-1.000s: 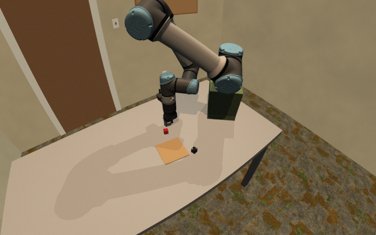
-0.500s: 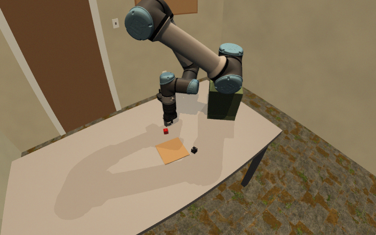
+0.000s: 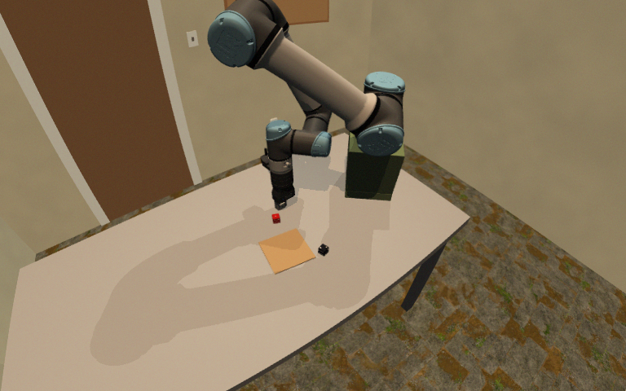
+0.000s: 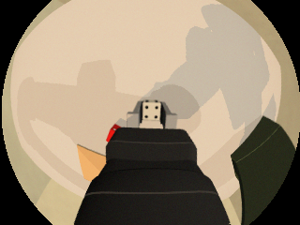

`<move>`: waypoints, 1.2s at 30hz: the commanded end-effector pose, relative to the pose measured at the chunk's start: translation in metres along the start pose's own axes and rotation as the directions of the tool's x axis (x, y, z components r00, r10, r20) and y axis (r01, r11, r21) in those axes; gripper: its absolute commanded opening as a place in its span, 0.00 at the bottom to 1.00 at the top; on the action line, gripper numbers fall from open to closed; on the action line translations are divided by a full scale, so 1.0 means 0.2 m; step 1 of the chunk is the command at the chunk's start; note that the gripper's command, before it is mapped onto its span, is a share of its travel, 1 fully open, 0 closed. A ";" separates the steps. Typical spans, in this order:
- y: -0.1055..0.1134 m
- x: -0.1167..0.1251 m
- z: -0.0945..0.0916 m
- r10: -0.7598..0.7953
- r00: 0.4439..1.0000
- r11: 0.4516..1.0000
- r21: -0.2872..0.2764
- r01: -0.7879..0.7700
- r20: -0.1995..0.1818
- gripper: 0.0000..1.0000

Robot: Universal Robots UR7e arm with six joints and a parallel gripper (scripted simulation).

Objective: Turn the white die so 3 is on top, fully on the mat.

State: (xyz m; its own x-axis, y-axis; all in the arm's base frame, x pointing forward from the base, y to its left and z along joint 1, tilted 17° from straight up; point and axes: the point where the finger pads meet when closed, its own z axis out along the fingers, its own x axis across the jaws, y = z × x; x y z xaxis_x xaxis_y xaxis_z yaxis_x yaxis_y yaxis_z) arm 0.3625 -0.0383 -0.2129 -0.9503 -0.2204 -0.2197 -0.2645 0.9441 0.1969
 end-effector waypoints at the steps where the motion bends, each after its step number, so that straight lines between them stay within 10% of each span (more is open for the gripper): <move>1: 0.00 0.00 0.00 0.000 1.000 1.000 0.001 0.000 0.001 0.49; 36: 0.00 0.00 -0.04 0.000 1.000 1.000 0.001 0.000 0.001 0.49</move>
State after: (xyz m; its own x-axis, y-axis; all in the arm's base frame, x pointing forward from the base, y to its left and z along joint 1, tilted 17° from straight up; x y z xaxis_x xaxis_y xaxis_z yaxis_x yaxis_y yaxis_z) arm 0.3617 -0.0393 -0.2089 -0.9504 -0.2204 -0.2196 -0.2645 0.9440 0.1972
